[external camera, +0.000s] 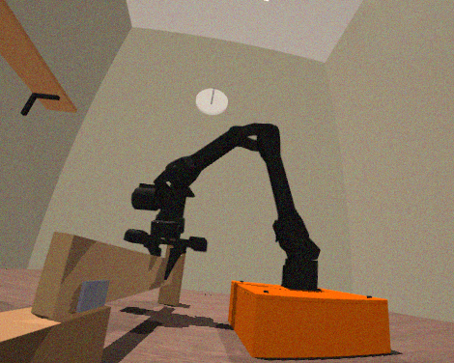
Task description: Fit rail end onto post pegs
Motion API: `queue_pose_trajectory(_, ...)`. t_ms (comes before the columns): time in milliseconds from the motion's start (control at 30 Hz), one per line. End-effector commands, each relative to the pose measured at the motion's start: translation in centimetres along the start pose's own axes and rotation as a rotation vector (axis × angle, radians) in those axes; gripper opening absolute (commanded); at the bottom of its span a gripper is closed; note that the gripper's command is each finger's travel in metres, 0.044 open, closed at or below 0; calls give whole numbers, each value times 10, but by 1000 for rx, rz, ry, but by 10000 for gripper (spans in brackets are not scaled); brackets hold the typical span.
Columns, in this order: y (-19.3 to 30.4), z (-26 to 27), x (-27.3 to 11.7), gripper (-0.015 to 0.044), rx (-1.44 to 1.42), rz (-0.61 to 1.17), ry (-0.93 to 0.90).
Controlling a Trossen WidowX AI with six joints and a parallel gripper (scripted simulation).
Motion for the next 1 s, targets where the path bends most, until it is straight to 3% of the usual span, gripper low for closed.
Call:
queue_pose_trajectory(0,2,-1,-2,0,-3,1,4)
queue_pose_trajectory(967,10,-4,-3,0,-3,1,4)
Point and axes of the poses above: the point midway between the two fingers, 35 mm back from their tips, its own x axis out along the fingers, its own z axis across the jaws, y = z × x, the point moved 5 cm from there along -x, back along the fingers, and after that the axes turned 12 degrees about x, right-handed, at the moved point
